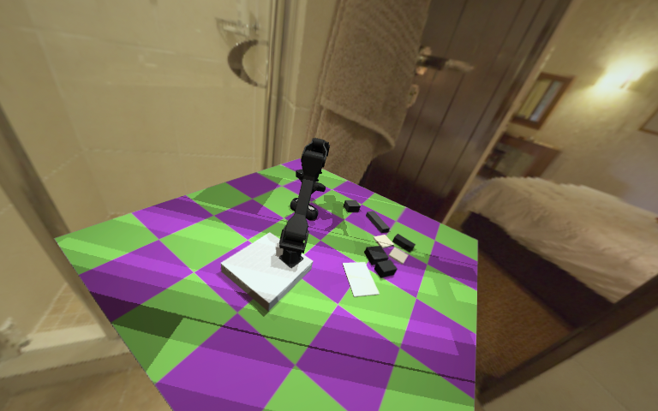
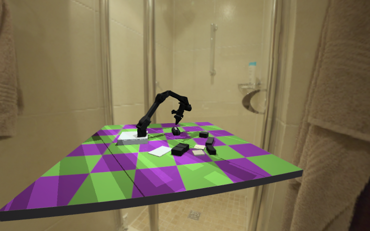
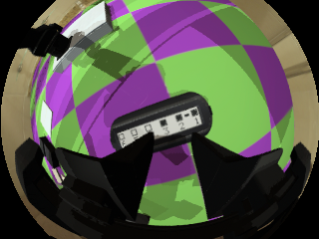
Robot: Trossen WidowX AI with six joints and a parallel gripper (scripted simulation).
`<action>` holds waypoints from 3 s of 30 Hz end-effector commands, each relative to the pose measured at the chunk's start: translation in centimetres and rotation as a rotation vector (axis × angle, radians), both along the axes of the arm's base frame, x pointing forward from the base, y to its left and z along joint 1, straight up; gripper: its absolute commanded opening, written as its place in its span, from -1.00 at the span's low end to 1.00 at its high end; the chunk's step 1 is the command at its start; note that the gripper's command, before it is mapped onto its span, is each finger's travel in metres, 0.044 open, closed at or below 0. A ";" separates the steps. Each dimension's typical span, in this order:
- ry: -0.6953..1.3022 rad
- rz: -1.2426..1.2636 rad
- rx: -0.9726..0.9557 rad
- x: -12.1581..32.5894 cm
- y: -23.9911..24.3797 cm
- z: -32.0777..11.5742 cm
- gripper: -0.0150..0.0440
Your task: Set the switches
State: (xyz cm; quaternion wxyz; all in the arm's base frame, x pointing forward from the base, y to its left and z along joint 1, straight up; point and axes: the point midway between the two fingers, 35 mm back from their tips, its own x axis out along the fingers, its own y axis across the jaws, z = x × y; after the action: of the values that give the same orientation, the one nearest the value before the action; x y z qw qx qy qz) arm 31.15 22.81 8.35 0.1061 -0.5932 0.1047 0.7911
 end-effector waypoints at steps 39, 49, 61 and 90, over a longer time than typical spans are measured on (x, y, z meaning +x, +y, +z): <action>-0.225 -1.210 -0.169 -1.9 3.9 -1.8 1.00; -0.225 -1.210 -0.170 -1.8 4.0 -3.4 1.00; -0.224 -1.210 -0.171 -1.8 4.0 -5.4 1.00; -0.224 -1.210 -0.171 -1.9 3.9 -5.8 0.61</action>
State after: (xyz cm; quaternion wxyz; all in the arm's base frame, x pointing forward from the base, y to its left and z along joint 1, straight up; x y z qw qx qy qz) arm 29.27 26.79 2.32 0.4979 -0.5145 0.4724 0.5140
